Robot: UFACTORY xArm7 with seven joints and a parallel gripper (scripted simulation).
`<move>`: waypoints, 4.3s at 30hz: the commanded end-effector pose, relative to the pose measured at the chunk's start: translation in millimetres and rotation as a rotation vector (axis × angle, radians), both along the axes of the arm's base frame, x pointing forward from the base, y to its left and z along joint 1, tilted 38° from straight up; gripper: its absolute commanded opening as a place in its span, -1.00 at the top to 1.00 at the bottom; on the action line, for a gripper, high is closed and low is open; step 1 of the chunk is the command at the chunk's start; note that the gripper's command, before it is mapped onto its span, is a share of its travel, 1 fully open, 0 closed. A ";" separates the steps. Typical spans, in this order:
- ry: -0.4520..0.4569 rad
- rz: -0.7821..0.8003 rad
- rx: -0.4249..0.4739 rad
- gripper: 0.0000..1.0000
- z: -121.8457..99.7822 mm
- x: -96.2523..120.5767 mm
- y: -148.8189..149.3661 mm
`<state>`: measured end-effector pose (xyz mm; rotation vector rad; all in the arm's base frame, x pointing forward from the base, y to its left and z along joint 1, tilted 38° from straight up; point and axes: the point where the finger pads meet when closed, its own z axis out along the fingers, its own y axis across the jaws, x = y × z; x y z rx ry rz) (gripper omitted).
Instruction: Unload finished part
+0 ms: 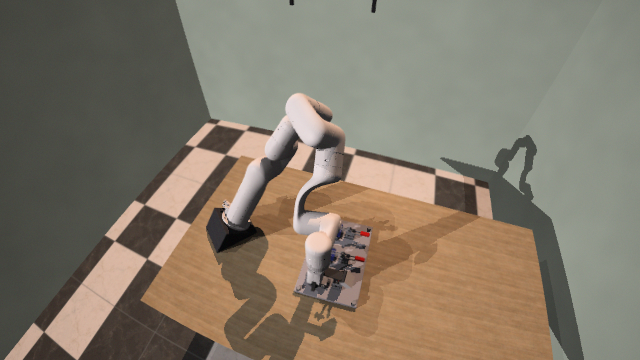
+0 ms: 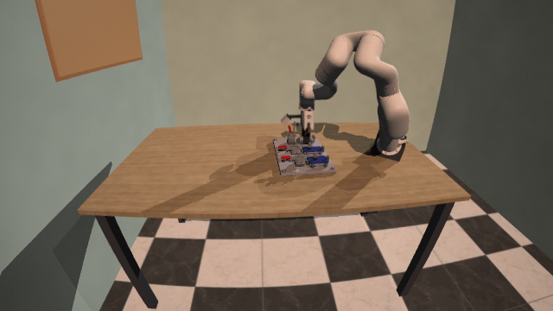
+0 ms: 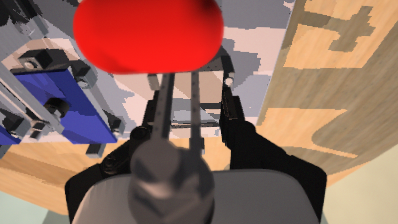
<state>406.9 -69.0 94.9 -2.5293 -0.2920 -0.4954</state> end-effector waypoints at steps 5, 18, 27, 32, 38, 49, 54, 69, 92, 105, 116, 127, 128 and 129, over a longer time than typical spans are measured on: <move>-0.003 -0.003 -0.001 1.00 1.0 0.7 -1.6; -0.003 -0.003 -0.001 1.00 1.0 0.7 -1.6; -0.003 -0.003 -0.001 1.00 1.0 0.7 -1.6; -0.003 -0.003 -0.001 1.00 1.0 0.7 -1.6; -0.003 -0.003 -0.001 1.00 1.7 0.5 -2.1; -0.003 -0.003 -0.001 1.00 5.5 -0.9 -4.7; -0.003 -0.003 -0.001 1.00 8.9 -2.2 -7.1; -0.003 -0.003 -0.001 1.00 20.0 -6.3 -14.8; -0.003 -0.003 -0.001 1.00 29.2 -9.7 -21.1; -0.003 -0.003 -0.001 1.00 32.1 -11.7 -23.5; -0.003 -0.003 -0.001 1.00 43.7 -20.2 -33.1; -0.003 -0.003 -0.001 1.00 52.3 -26.5 -40.2; -0.003 -0.003 -0.001 1.00 52.6 -26.7 -40.4; -0.003 -0.003 -0.001 1.00 52.7 -26.8 -40.5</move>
